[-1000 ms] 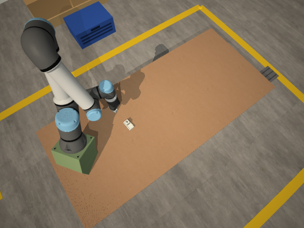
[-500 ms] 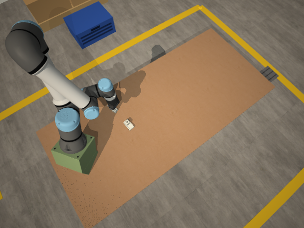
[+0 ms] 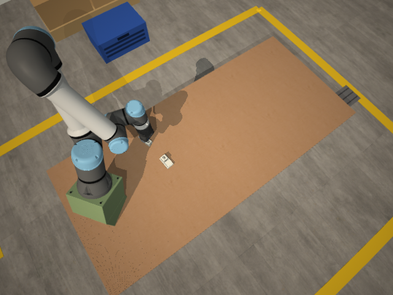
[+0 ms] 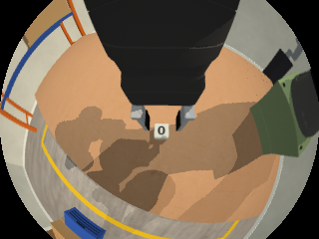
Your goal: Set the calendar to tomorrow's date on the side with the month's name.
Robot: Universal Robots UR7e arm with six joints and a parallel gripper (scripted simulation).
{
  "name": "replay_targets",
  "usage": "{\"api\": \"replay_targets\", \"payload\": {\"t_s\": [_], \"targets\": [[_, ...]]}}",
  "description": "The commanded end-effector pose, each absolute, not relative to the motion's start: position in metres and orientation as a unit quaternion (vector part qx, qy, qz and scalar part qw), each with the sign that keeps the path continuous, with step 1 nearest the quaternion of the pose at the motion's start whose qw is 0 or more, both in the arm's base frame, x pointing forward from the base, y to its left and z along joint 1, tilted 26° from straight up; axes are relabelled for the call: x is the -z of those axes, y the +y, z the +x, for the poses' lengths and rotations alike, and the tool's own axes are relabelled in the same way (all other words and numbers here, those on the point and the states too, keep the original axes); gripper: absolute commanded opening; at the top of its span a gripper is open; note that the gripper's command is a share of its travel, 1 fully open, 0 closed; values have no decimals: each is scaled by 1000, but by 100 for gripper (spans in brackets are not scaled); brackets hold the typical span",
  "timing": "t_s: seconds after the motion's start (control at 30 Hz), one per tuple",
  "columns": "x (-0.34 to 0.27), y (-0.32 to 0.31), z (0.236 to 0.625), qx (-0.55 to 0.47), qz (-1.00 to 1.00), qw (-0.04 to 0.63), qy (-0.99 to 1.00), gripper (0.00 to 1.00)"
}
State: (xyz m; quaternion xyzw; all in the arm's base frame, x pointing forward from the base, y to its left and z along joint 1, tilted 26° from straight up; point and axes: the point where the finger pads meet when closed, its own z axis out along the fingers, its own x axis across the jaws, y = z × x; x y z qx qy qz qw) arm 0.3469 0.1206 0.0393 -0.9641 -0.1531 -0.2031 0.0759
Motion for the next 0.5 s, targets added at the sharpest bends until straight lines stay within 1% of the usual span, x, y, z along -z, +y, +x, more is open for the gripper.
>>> {"api": "replay_targets", "payload": {"t_s": [0.0,0.33,0.47], "targets": [[-36,122,344,200,-967,52,-150,87],[-37,123,344,211,-968,-11,-135,87],[-38,123,346,216,-967,-20,-132,87]]}}
